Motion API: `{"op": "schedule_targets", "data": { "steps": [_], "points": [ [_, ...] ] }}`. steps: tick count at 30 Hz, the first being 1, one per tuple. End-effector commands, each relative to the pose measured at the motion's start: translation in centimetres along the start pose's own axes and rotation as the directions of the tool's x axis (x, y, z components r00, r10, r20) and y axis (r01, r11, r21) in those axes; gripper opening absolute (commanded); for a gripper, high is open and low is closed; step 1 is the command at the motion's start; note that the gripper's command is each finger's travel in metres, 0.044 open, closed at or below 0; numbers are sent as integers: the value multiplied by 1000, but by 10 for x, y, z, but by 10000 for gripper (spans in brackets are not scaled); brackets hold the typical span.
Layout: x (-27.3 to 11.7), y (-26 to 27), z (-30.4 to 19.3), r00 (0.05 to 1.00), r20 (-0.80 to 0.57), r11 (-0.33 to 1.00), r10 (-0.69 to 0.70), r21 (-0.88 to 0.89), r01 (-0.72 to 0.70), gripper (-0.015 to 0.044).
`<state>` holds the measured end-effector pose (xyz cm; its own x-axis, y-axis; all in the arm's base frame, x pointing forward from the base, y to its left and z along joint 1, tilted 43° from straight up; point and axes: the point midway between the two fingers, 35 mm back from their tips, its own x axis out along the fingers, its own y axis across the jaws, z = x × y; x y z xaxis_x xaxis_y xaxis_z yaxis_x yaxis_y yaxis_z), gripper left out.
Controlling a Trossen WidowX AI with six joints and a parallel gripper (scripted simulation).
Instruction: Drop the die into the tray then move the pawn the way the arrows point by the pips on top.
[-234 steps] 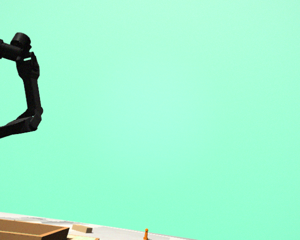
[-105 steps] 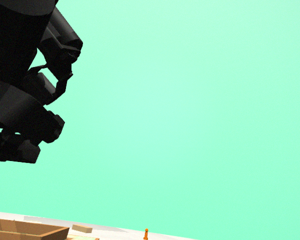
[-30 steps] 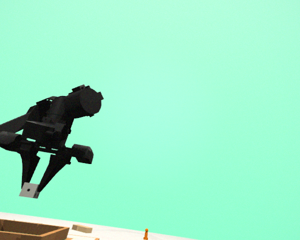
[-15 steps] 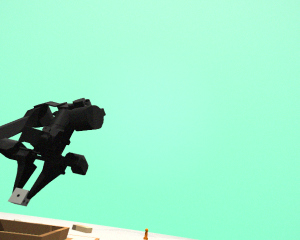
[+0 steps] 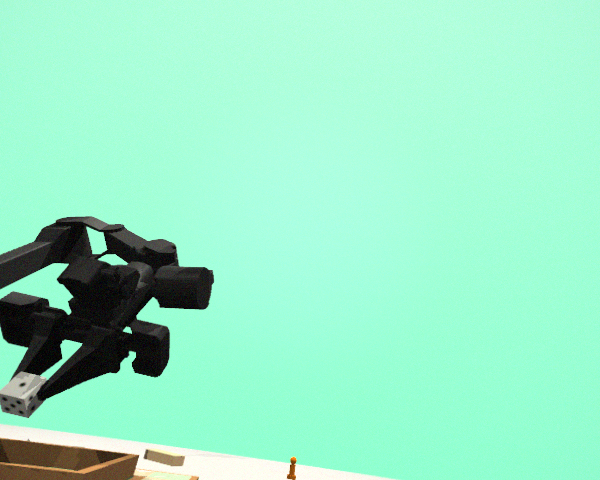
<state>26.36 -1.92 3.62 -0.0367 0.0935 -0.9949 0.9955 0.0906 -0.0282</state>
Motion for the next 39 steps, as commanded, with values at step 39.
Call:
{"op": "schedule_targets", "data": {
  "steps": [39],
  "points": [
    [-56, 5, 1, 978, 198, 996, 73, 36, -82, 0]
  ]
}}
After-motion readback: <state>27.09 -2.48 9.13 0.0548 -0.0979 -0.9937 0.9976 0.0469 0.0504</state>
